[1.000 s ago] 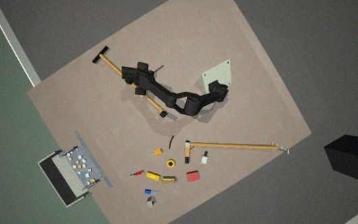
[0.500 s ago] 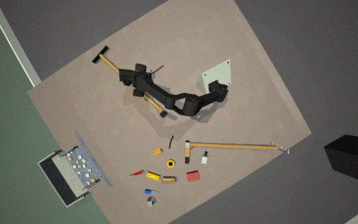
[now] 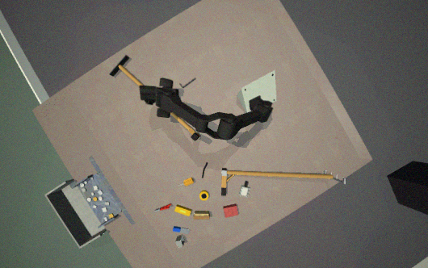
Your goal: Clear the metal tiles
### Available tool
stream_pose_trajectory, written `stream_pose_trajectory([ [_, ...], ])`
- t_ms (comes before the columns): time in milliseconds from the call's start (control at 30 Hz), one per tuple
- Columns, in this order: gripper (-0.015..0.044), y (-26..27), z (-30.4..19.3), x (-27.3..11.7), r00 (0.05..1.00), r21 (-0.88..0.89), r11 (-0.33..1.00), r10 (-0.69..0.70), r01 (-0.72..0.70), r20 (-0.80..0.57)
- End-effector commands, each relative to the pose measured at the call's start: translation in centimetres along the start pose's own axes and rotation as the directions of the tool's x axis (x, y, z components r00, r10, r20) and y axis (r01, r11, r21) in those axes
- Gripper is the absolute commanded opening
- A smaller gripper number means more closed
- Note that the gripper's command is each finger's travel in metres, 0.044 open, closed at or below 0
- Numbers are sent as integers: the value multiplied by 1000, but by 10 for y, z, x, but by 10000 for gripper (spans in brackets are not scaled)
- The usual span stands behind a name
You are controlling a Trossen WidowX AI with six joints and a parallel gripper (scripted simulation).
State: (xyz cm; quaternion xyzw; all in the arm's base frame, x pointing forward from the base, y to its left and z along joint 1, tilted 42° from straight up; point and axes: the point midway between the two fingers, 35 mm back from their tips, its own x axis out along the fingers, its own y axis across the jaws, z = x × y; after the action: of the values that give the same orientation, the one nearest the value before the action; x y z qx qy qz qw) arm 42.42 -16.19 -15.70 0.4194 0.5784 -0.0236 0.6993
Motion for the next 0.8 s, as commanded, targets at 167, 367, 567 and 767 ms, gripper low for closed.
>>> stream_pose_trajectory([
  [167, 0, 8, 8, 1, 1000, -2, 1000, 3, -3, 7],
  [367, 0, 13, 11, 3, 1000, -2, 1000, 3, -3, 7],
  [567, 0, 18, 15, 4, 1000, -2, 1000, 3, -3, 7],
  [767, 0, 23, 18, 6, 1000, -2, 1000, 3, -3, 7],
])
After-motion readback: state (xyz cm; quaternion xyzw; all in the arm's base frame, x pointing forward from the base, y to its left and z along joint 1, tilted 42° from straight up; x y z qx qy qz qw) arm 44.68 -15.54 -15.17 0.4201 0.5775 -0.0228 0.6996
